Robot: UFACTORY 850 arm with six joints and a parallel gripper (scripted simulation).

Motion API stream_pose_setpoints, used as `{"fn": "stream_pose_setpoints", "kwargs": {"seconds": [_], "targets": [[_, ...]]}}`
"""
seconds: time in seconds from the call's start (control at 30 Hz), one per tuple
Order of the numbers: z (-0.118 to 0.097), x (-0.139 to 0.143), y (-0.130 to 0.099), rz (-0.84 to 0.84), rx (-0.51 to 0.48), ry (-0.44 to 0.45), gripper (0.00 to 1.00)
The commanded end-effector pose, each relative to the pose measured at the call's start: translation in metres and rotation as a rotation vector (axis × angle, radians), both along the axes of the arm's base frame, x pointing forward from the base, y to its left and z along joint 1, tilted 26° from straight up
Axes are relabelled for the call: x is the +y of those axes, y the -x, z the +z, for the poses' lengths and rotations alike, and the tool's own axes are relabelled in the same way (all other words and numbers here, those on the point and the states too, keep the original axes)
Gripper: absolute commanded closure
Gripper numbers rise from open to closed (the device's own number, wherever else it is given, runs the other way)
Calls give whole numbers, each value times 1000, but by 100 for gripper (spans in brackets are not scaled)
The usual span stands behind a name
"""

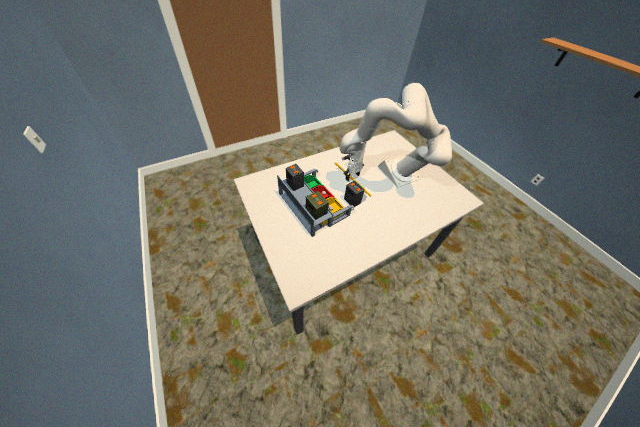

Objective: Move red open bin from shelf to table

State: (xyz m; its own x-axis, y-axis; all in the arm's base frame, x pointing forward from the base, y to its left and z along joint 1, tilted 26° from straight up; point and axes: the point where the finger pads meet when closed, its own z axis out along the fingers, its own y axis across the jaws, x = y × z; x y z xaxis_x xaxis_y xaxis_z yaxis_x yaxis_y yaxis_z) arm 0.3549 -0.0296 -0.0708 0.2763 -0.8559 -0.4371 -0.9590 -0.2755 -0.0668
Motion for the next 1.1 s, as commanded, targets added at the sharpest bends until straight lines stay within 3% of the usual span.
{"fn": "stream_pose_setpoints", "kwargs": {"seconds": [0.0, 0.17, 0.57, 0.73, 1.07], "targets": [[0, 0, -1, 0, -1, 1, 0], [45, -22, -4, 0, -1, 1, 0], [45, -22, -4, 0, -1, 1, 0], [94, -46, -7, 0, -1, 1, 0], [94, -46, -7, 0, -1, 1, 0]]}}
